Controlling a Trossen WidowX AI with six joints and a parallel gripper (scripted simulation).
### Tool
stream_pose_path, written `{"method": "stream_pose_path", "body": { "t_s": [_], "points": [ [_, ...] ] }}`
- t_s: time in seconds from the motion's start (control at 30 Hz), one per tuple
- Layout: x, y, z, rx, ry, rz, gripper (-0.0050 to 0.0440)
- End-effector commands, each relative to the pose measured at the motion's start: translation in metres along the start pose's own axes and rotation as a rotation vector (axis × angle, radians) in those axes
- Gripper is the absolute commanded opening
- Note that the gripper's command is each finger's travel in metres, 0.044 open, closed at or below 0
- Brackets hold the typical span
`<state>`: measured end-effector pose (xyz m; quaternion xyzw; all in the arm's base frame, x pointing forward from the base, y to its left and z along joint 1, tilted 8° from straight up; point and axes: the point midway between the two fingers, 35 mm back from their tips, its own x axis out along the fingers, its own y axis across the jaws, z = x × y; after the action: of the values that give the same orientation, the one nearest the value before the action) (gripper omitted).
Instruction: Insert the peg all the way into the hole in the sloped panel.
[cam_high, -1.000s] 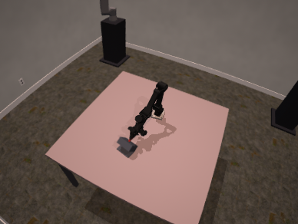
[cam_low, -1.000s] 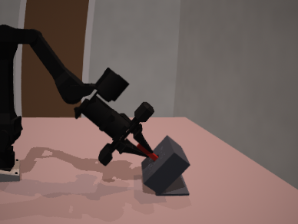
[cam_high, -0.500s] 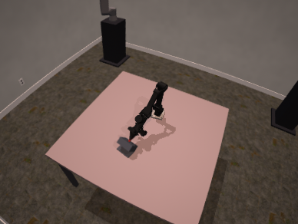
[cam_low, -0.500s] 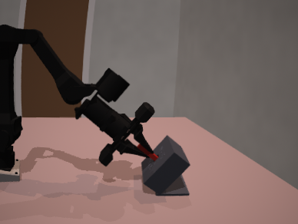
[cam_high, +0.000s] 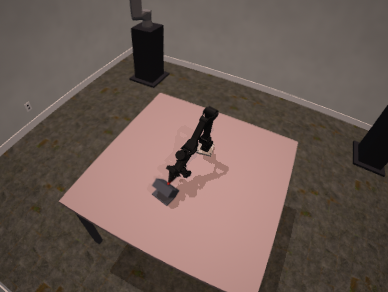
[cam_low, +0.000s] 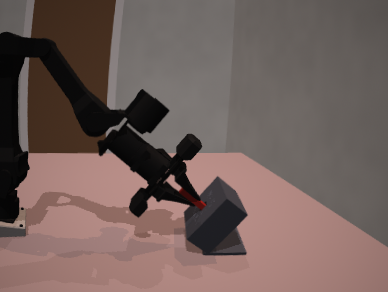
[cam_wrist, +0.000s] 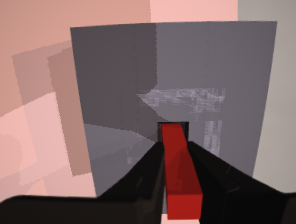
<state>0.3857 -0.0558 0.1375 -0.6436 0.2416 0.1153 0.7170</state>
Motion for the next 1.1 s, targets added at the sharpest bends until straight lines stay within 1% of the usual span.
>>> {"method": "stream_pose_path", "body": {
  "t_s": [0.0, 0.07, 0.3, 0.37, 0.73, 0.77, 0.93, 1.07],
  "points": [
    [-0.003, -0.008, 0.001, 0.001, -0.002, -0.021, 0.0000],
    [-0.003, -0.008, 0.001, 0.001, -0.002, -0.021, 0.0000],
    [-0.003, -0.008, 0.001, 0.001, -0.002, -0.021, 0.0168],
    [-0.003, -0.008, 0.001, 0.001, -0.002, -0.021, 0.0168],
    [-0.003, -0.008, 0.001, 0.001, -0.002, -0.021, 0.0432],
    [-0.003, -0.008, 0.001, 0.001, -0.002, -0.021, 0.0440],
    [-0.006, -0.008, 0.001, 0.001, -0.002, -0.021, 0.0440],
    [-0.017, -0.010, 0.001, 0.000, -0.002, -0.021, 0.0440]
  ]
}}
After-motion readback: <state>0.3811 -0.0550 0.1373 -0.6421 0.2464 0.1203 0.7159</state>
